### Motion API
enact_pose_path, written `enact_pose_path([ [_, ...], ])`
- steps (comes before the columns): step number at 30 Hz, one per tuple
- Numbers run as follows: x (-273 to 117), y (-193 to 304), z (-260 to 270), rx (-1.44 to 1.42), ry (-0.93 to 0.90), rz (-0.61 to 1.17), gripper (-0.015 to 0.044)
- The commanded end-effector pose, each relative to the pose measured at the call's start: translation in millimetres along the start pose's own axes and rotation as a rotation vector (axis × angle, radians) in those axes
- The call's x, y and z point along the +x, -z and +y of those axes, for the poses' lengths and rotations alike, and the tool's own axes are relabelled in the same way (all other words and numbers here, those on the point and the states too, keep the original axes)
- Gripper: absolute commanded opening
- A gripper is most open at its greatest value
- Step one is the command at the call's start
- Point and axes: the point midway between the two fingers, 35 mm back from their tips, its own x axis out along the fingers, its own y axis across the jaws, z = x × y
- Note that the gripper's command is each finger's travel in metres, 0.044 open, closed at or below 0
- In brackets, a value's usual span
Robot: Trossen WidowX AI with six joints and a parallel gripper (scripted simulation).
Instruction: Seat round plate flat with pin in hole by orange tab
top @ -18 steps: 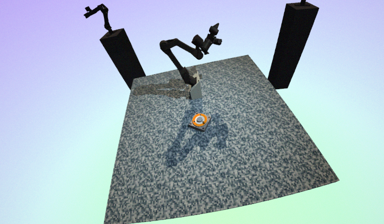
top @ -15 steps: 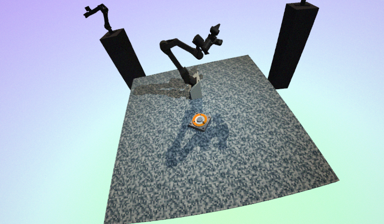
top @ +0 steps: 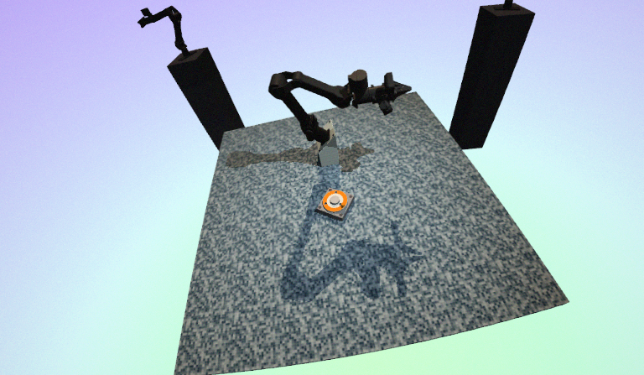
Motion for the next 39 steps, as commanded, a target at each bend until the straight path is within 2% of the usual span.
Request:
enact_pose_path([
  [1,0,-56,7,-0.085,0.06,-0.181,0.0],
  [6,-32,-172,6,-0.264,0.312,-0.512,0.0],
  [8,-40,-188,5,-0.29,0.366,-0.551,0.0],
  [12,-97,-266,-10,-0.416,0.709,-0.688,0.0],
  [17,-157,-313,-28,-0.496,1.037,-0.687,0.0],
  [20,-222,-344,-48,-0.552,1.369,-0.57,0.0],
  [22,-257,-355,-57,-0.573,1.528,-0.466,0.0],
  [27,-285,-362,-61,-0.585,1.632,-0.375,0.0],
  [33,-289,-364,-61,-0.585,1.632,-0.375,0.0],
  [39,-291,-383,-86,-0.585,1.633,-0.375,0.0],
])
